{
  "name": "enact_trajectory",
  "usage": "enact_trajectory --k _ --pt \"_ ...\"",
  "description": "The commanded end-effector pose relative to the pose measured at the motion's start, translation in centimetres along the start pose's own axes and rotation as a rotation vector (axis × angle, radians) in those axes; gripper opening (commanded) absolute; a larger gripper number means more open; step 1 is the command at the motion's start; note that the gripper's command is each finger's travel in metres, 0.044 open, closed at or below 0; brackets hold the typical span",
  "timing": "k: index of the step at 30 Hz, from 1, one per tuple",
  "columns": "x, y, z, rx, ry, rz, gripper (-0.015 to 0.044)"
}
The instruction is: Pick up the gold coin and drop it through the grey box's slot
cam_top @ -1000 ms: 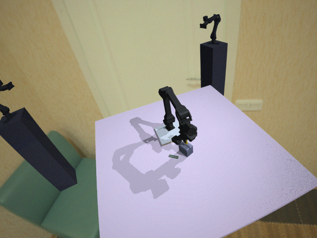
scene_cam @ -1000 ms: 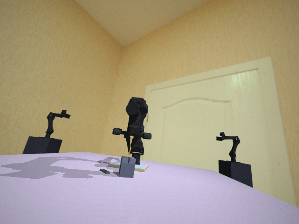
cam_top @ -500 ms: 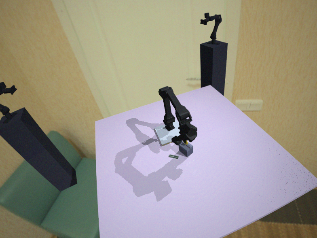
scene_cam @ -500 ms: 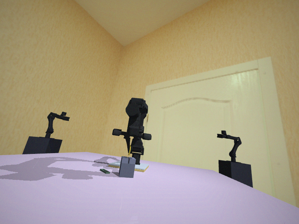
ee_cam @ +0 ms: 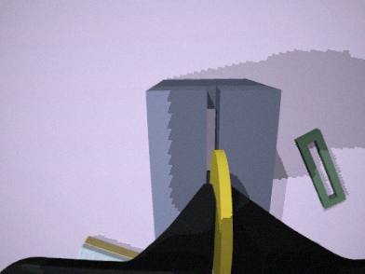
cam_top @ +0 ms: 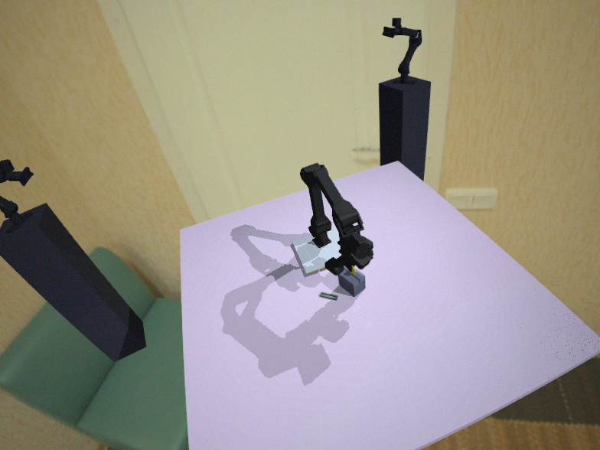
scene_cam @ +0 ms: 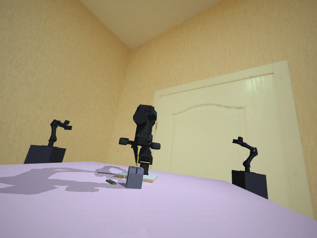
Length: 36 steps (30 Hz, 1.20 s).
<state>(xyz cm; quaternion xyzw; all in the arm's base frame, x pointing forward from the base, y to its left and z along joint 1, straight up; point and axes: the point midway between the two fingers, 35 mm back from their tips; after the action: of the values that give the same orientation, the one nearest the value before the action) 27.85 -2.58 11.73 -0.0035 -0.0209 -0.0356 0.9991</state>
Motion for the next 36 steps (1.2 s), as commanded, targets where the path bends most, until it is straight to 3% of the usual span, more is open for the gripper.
enact_trajectory --k 1,16,22,31,36 --pt "-0.1 0.0 -0.3 0.0 0.004 0.004 0.0" --pt "-0.1 0.0 -0.6 0.0 0.004 0.004 0.0" --pt "0.0 0.0 -0.4 0.0 0.0 0.002 0.0157" --pt "0.0 0.0 -0.4 0.0 0.0 0.002 0.0161" --pt "0.0 0.0 0.9 0.0 0.0 0.002 0.0292"
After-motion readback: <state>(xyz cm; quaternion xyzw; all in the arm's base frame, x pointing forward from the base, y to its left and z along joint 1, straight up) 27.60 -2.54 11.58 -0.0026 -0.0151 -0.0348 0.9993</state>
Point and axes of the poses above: the point midway between the two fingers, 35 mm back from their tips, its own z axis back along the fingers, its own y axis across the jaws, x = y × z, and after that the axes turned 15 degrees about -z, right-handed
